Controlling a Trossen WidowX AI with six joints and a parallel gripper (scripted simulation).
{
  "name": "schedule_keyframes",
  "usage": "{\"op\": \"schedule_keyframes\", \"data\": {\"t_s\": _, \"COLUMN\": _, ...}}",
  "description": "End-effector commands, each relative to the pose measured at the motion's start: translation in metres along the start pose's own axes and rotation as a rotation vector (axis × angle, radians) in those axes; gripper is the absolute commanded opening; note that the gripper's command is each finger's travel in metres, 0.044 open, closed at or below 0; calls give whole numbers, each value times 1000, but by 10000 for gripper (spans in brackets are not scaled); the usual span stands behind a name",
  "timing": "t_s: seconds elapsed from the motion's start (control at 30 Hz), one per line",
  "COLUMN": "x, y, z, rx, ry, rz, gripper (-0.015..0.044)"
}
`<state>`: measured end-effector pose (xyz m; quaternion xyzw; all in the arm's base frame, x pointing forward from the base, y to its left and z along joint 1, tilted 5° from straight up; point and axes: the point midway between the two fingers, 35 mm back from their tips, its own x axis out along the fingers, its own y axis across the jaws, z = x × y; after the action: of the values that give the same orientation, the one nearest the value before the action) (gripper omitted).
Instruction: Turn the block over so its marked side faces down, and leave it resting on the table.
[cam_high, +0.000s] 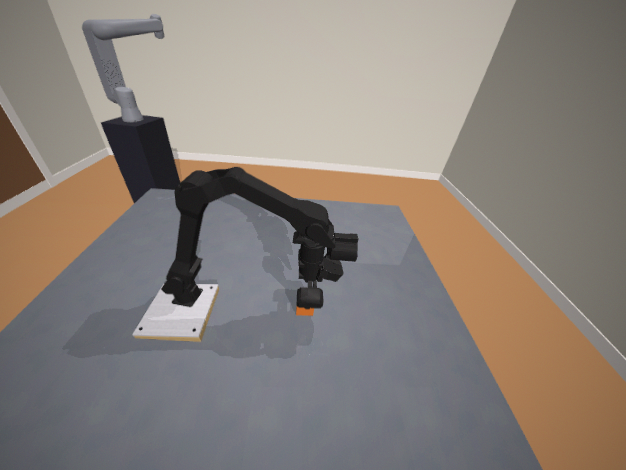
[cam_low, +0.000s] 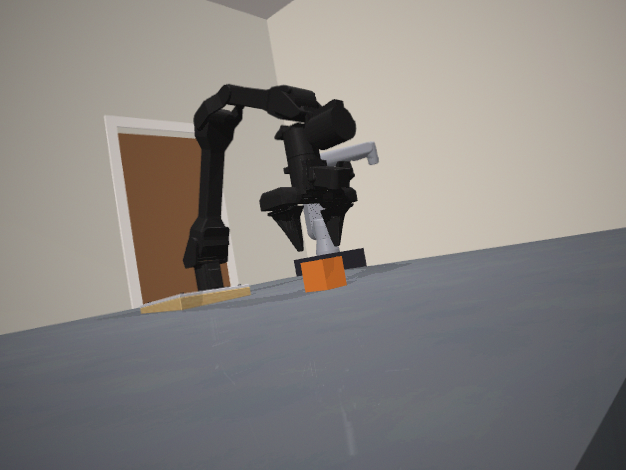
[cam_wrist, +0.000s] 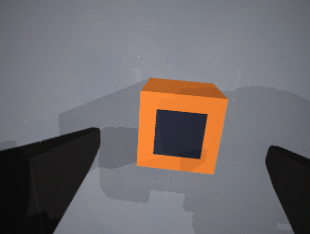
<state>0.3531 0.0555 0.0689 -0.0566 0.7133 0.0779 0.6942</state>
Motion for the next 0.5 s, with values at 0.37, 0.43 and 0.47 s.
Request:
{"op": "schedule_keyframes", "data": {"t_s": 0.37, "x": 26, "y": 1, "z": -1, "rx": 4, "ry": 9, "rz": 3, "gripper": 440}}
{"op": "schedule_keyframes", "data": {"t_s": 0.43, "x": 30, "y": 1, "z": -1, "rx": 4, "ry": 9, "rz": 3, "gripper": 440}}
{"op": "schedule_keyframes", "data": {"t_s": 0.47, "x": 31, "y": 1, "z": -1, "rx": 4, "ry": 9, "rz": 3, "gripper": 440}}
